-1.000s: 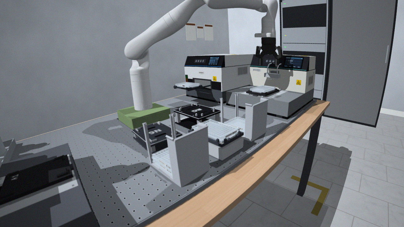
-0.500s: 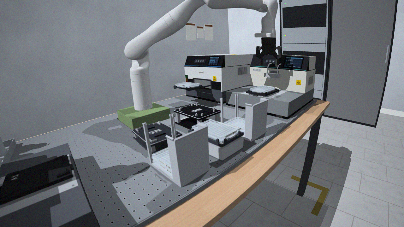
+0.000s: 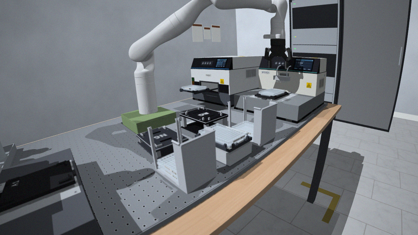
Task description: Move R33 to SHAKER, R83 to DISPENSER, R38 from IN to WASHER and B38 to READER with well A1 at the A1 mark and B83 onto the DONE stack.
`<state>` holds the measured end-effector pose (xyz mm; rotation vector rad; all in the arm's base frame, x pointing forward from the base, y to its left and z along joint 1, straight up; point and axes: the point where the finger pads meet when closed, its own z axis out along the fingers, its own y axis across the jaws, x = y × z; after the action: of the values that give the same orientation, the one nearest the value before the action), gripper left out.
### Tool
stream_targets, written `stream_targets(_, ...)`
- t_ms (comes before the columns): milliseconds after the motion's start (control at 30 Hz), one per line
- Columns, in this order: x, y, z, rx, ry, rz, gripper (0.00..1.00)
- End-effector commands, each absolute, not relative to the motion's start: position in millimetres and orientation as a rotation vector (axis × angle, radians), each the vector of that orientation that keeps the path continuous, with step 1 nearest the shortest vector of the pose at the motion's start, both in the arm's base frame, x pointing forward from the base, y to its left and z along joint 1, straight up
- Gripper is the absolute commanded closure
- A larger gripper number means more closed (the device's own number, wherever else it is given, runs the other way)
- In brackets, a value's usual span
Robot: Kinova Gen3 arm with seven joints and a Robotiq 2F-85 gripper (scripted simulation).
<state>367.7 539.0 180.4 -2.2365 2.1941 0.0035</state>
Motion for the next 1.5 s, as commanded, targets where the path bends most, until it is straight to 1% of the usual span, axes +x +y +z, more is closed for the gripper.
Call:
stream_targets(0,367.8,539.5,180.4,-2.240,2.190,0.001,0.00)
stream_targets(367,367.8,539.5,180.4,-2.240,2.190,0.001,0.00)
stream_targets(1000,367.0,485.0,181.4,-2.230,2.196,0.016,0.00)
stream_targets(1467,369.1,483.2,180.0,-2.240,2.190,0.001,0.00)
